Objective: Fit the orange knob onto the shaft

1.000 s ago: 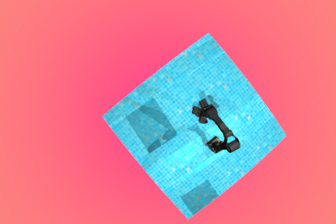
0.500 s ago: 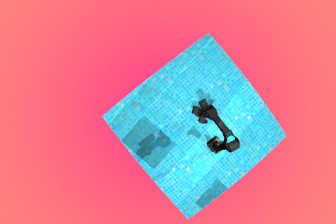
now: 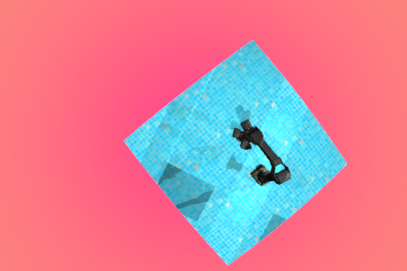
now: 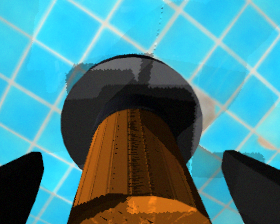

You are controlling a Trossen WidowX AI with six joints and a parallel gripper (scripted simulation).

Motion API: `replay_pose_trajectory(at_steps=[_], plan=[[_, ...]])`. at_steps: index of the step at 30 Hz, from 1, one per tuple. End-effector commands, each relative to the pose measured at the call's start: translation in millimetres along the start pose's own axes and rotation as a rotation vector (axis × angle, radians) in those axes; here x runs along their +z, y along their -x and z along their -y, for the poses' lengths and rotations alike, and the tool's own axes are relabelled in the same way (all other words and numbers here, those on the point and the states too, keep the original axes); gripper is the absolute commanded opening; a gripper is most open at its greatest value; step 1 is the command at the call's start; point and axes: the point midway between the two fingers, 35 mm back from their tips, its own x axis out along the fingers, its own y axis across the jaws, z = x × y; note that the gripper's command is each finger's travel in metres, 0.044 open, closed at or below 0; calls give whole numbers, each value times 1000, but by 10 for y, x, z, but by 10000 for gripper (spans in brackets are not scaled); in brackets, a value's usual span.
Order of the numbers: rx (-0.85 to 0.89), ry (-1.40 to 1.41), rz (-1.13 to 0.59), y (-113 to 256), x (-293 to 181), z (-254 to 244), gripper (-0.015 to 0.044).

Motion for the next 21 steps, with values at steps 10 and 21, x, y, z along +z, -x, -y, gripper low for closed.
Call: replay_pose_trajectory(at_steps=[10, 21], plan=[[-1, 1, 0, 721, -22, 24, 440], [-1, 0, 0, 957, -26, 27, 440]])
